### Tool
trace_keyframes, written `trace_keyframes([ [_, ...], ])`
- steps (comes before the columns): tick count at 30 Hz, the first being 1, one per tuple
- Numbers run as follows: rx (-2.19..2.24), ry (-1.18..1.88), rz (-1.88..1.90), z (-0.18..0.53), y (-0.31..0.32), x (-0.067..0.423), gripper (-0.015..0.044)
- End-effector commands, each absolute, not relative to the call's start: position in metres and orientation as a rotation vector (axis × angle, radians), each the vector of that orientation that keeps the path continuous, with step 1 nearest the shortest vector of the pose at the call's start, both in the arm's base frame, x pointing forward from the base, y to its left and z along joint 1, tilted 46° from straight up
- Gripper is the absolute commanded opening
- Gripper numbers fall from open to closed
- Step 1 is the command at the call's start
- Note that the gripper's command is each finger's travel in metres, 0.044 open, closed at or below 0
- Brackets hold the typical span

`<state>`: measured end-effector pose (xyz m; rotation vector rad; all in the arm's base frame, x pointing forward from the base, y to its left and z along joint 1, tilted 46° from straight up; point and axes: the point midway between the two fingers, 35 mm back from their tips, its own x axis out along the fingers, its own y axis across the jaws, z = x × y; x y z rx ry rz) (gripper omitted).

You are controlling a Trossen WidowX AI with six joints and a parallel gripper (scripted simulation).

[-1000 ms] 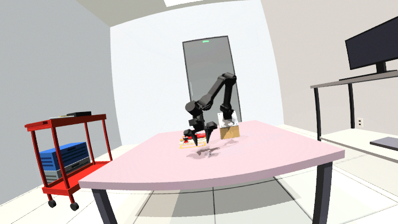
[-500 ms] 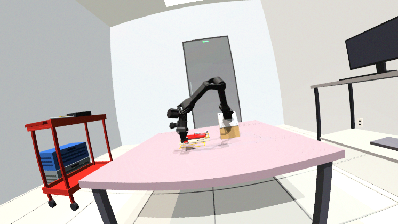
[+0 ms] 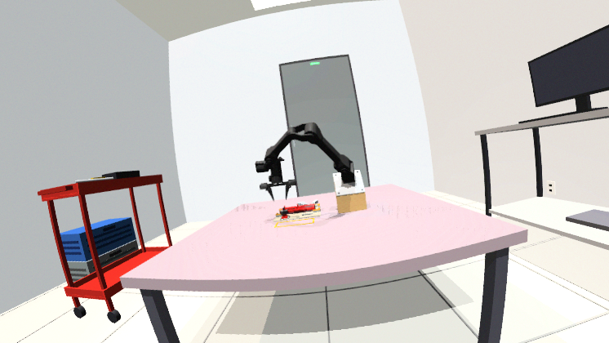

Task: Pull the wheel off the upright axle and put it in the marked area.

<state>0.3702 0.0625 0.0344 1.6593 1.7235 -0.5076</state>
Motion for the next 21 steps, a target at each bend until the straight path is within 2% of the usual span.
trace_keyframes([
  [1, 1.760, 1.749, -0.674, 0.025, 0.047, 0.367, 0.0300],
  [15, 1.760, 1.749, -0.674, 0.022, 0.043, 0.362, 0.0300],
  [21, 1.759, 1.748, -0.675, 0.003, 0.061, 0.364, 0.0300],
])
